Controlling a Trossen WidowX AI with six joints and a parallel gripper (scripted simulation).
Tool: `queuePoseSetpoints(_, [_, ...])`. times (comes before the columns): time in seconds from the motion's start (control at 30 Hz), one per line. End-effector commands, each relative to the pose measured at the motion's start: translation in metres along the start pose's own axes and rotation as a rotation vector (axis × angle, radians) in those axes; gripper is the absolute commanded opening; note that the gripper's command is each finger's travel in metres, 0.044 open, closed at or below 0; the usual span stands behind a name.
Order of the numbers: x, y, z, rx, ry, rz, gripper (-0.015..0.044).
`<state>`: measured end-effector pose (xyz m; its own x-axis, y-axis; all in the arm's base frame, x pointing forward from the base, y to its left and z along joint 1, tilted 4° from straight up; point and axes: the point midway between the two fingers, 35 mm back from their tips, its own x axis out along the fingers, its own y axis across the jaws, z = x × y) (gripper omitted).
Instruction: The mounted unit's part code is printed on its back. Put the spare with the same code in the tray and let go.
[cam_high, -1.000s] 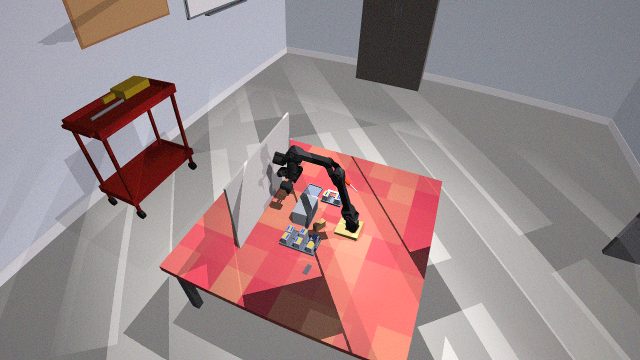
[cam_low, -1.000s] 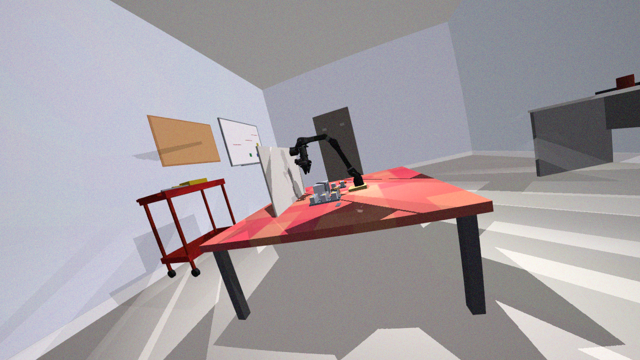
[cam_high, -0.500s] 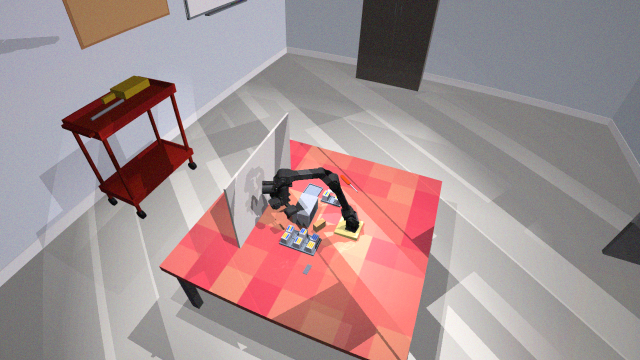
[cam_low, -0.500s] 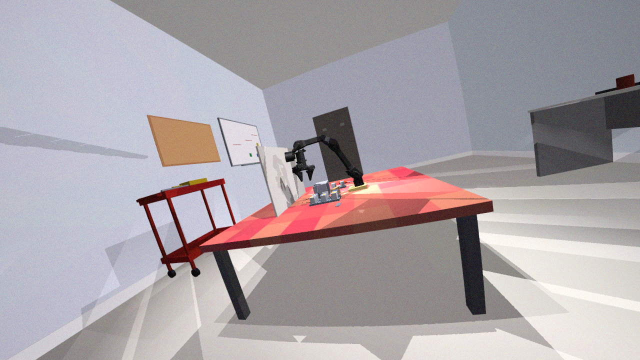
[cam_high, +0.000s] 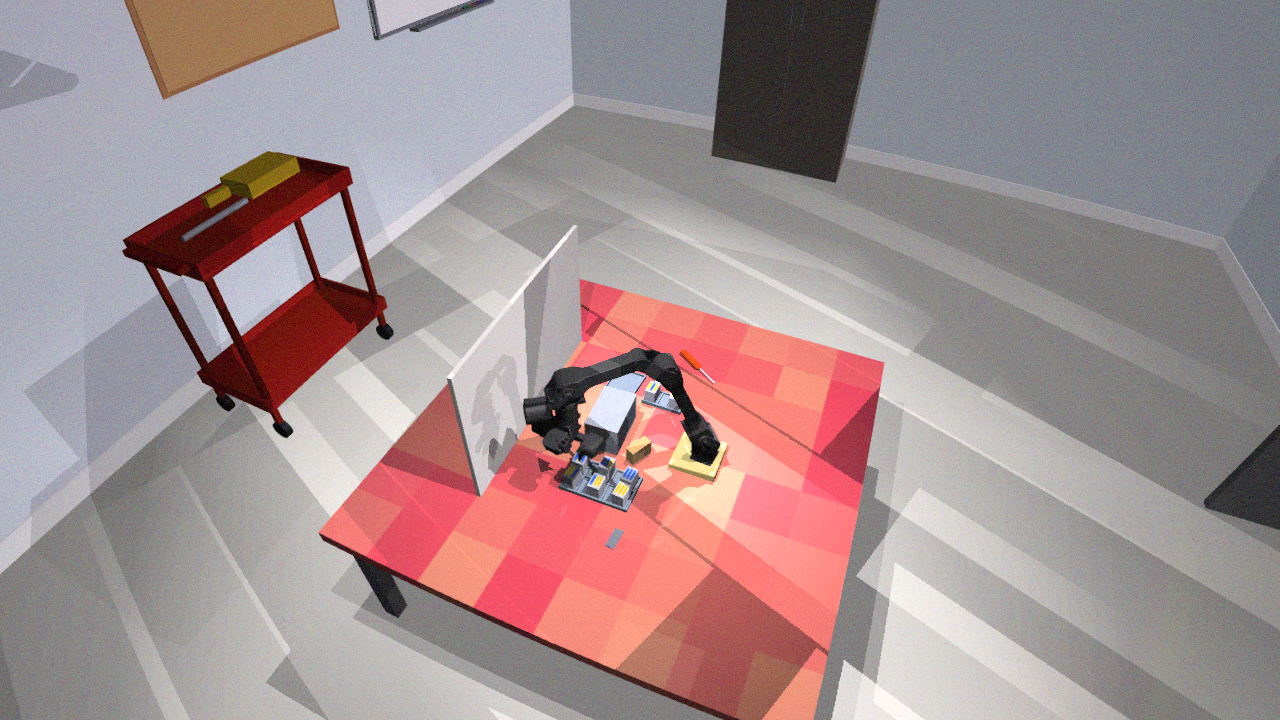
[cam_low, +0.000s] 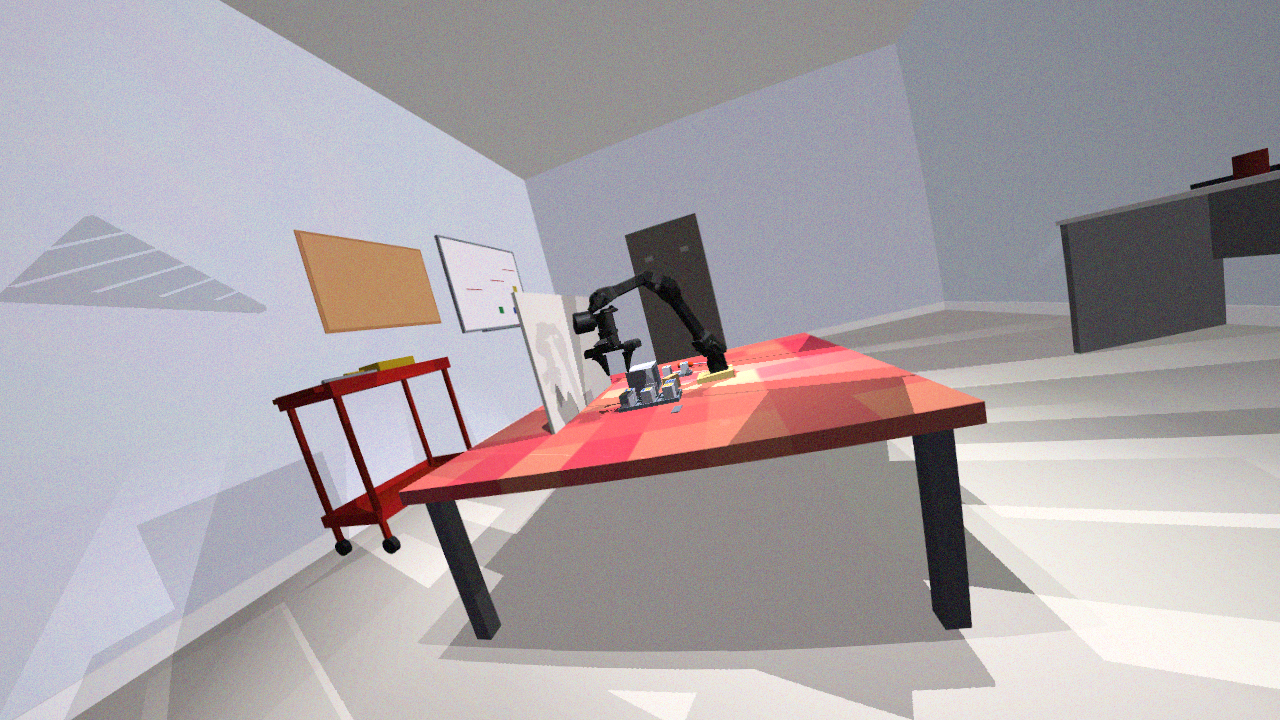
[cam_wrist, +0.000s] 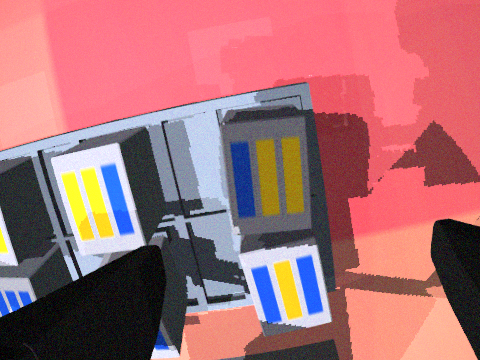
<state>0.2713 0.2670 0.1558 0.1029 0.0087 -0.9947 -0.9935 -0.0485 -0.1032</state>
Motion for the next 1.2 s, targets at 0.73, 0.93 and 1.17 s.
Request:
queuePoseSetpoints(0.73, [0.047, 0.004, 0.000, -0.007, 0.013, 0.009, 0.0300])
queuePoseSetpoints(0.93, [0.057, 0.004, 0.000, -0.007, 0.013, 0.008, 0.0300])
queuePoseSetpoints(1.17, [0.068, 0.004, 0.000, -0.007, 0.013, 0.008, 0.0300])
